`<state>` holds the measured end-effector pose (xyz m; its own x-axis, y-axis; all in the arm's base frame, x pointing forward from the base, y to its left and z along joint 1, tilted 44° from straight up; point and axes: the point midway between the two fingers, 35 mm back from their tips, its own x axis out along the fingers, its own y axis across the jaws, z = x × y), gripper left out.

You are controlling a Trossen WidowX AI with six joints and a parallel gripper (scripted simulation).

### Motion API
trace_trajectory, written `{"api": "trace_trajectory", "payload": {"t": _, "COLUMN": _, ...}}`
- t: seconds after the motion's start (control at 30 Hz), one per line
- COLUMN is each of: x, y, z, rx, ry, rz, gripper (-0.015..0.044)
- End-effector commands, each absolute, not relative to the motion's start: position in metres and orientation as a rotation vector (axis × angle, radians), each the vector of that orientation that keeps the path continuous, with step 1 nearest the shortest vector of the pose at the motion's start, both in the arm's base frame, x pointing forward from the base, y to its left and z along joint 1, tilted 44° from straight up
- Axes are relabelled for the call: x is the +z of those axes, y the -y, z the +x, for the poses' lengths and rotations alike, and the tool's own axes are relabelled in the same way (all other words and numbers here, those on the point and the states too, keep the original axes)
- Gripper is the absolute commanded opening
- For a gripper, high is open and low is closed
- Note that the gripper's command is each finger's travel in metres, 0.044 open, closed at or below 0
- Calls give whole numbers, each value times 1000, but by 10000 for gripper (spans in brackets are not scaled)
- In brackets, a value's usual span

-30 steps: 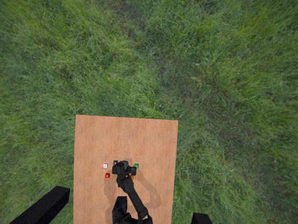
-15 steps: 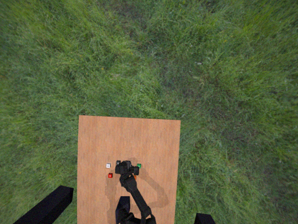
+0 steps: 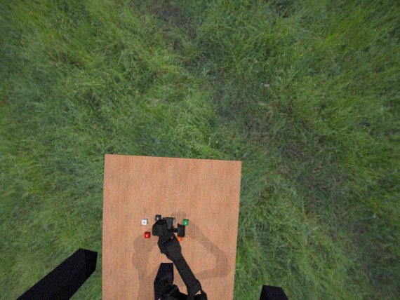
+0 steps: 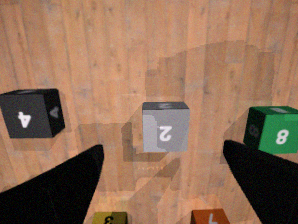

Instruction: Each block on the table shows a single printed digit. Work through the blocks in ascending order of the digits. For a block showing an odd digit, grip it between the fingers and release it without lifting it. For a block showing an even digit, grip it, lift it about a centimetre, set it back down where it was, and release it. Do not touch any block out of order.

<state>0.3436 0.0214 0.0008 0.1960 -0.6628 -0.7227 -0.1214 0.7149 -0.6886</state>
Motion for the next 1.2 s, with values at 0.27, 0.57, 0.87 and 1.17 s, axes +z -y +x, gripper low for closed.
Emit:
{"api": "trace_trajectory", "payload": {"t": 0.27, "x": 70, "y": -84, "z": 329, "rx": -429, "ry": -1331, "rz": -708, "gripper": 242}}
{"api": "trace_trajectory", "payload": {"t": 0.57, "x": 73, "y": -86, "z": 328, "rx": -430, "ry": -1331, "rz": -708, "gripper": 120}}
{"api": "trace_trajectory", "payload": {"t": 0.87, "x": 68, "y": -90, "z": 320, "rx": -427, "ry": -1332, "rz": -707, "gripper": 120}}
{"api": "trace_trajectory", "payload": {"t": 1.17, "x": 21, "y": -107, "z": 212, "rx": -425, "ry": -1339, "rz": -709, "gripper": 120}}
